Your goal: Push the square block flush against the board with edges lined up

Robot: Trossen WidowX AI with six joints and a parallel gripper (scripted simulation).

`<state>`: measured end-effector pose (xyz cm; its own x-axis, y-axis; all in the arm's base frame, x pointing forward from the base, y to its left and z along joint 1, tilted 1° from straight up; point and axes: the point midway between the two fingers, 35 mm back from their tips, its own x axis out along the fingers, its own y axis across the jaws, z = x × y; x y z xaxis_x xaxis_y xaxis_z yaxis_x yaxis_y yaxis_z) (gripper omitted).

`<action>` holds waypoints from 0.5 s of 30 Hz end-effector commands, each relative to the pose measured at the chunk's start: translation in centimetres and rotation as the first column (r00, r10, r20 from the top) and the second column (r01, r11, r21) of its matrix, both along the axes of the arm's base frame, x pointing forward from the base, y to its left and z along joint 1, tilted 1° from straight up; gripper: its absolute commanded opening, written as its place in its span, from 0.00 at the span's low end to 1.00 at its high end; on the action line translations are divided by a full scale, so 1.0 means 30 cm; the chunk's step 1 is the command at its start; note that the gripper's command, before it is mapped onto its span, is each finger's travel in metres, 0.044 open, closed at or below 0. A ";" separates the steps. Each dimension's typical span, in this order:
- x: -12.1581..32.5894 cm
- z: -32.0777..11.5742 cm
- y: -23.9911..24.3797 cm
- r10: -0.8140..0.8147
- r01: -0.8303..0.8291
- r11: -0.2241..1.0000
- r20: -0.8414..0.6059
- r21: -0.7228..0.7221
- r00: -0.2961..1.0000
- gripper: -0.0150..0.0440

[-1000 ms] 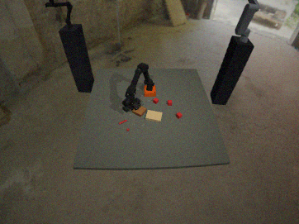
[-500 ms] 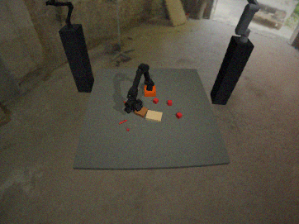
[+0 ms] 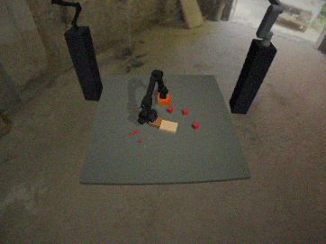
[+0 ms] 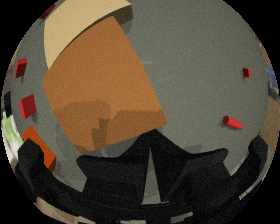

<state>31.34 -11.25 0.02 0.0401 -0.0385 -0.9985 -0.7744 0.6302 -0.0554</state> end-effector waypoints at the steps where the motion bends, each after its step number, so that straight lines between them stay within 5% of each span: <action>1: -0.001 -0.005 0.010 0.002 -0.002 1.000 -0.004 0.009 1.000 0.25; 15: -0.041 -0.005 -0.054 0.002 -0.002 1.000 -0.005 0.007 1.000 0.25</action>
